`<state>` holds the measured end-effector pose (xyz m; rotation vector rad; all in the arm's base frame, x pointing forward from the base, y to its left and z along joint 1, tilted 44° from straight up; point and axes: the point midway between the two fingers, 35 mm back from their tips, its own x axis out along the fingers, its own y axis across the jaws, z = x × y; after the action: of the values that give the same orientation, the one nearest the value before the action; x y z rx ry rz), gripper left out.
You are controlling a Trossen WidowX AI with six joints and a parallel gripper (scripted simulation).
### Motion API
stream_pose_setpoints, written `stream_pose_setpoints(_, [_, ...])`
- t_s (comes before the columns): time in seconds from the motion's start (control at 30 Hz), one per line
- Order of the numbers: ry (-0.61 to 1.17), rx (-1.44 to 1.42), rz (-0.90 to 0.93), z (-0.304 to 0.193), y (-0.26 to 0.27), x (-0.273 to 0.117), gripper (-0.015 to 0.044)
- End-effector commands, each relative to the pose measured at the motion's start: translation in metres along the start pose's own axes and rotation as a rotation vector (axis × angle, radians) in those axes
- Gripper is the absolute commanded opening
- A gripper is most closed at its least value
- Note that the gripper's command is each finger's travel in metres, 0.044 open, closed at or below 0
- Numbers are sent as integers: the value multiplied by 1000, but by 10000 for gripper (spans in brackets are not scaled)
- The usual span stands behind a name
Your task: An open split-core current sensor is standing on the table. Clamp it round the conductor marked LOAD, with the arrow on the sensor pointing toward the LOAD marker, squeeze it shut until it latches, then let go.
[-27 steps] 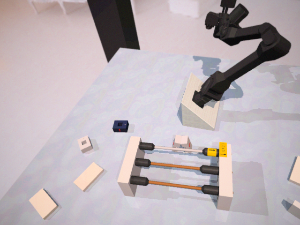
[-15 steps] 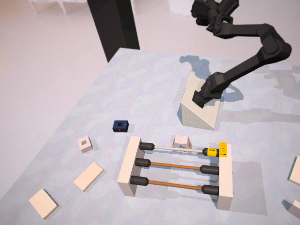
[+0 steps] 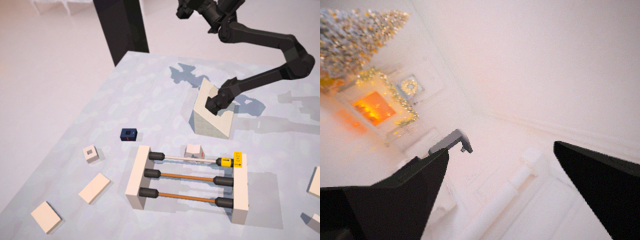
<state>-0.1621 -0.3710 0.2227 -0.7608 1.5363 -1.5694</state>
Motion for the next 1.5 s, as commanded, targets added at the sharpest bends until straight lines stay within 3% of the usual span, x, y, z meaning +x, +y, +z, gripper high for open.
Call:
stream_pose_setpoints(0.0, [-196,108,17,70,-3,-22,440])
stream_pose_setpoints(0.37, [-700,418,147,222,-14,-141,440])
stream_pose_setpoints(0.67, [-1091,655,468,290,-12,-283,440])
stream_pose_setpoints(0.93, [-1370,793,880,295,-12,-418,440])
stream_pose_setpoints(1.23, [-1558,818,1462,240,-17,-552,440])
stream_pose_setpoints(1.3, [-1571,807,1550,228,-19,-568,440])
stream_pose_setpoints(1.47, [-1572,806,1561,226,-19,-570,440])
